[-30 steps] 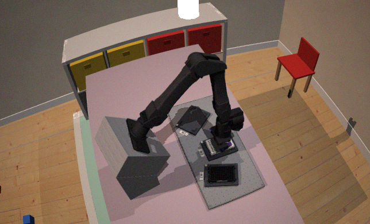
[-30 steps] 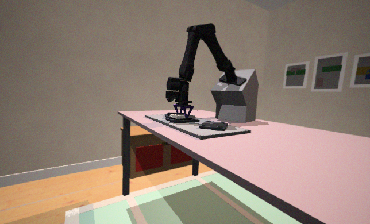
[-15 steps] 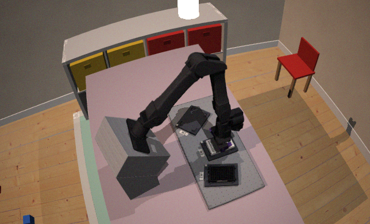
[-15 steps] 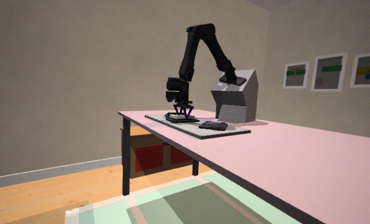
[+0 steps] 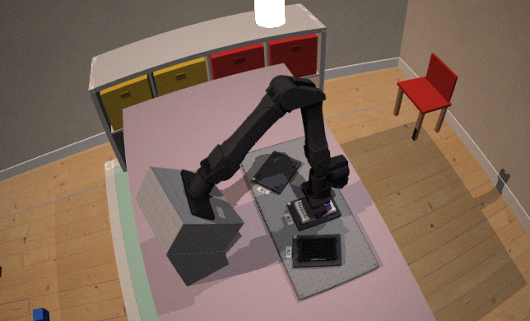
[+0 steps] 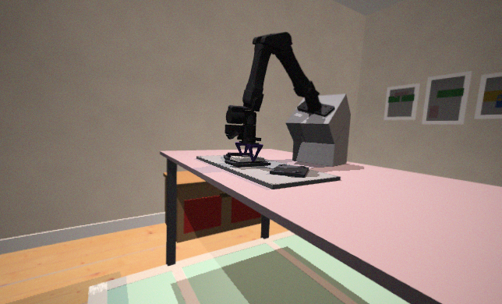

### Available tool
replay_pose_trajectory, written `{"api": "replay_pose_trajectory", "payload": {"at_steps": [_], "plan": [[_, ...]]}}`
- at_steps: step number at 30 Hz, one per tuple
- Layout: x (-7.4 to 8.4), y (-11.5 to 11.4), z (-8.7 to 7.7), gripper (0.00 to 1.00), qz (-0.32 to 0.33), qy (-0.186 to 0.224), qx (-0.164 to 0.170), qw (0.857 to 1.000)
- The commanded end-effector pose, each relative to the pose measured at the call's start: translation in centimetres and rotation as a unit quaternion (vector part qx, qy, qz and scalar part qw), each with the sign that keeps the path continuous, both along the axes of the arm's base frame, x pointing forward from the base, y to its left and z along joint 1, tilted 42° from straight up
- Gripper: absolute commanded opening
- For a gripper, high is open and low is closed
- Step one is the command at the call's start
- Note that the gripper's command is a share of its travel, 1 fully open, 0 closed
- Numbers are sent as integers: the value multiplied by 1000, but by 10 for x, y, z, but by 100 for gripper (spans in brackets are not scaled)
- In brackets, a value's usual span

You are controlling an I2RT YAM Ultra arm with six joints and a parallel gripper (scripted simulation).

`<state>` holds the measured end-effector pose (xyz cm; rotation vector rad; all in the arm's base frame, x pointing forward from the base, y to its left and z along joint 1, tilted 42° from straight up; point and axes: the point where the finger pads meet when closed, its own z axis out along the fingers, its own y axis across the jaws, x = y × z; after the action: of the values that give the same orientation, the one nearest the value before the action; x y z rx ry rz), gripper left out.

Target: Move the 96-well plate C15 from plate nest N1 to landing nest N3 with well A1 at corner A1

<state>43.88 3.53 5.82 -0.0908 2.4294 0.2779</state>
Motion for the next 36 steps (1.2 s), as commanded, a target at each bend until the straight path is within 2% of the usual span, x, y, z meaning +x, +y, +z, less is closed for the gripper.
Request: {"api": "replay_pose_trajectory", "payload": {"at_steps": [1,3,7,14,16,20,26,27,36], "plan": [[3,2,1,0,-2,-5,0,1000],[4,1,-1,0,-2,-2,0,1000],[7,0,7,0,-3,-12,0,1000],[10,1,4,0,-3,-10,0,1000],[10,1,9,0,-2,-15,0,1000],[10,2,2,0,-2,-7,0,1000],[9,1,4,0,-3,-5,1,1000],[4,0,2,0,-1,-4,0,1000],[4,0,2,0,-1,-4,0,1000]]}}
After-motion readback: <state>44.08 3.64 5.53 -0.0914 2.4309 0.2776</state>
